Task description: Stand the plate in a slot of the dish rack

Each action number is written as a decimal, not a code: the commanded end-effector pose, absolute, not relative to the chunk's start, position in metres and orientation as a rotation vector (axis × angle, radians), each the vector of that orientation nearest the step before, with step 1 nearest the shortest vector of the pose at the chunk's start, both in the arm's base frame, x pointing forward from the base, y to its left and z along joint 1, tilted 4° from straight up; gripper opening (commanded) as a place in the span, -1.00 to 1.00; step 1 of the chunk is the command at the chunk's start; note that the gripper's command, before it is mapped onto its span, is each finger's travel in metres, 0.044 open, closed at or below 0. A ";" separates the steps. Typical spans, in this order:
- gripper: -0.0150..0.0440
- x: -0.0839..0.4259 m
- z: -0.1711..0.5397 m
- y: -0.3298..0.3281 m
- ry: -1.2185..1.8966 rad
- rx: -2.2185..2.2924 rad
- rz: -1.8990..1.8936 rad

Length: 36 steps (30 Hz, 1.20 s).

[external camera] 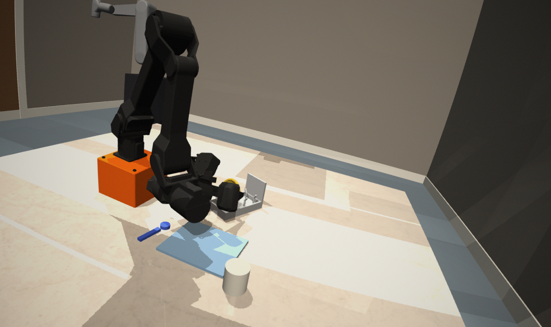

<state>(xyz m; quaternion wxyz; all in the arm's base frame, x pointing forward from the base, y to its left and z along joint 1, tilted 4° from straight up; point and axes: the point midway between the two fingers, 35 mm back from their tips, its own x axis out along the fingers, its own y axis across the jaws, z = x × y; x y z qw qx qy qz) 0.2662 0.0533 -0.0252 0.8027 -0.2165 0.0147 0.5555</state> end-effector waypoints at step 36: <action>0.86 0.267 0.073 0.066 0.017 -0.442 1.189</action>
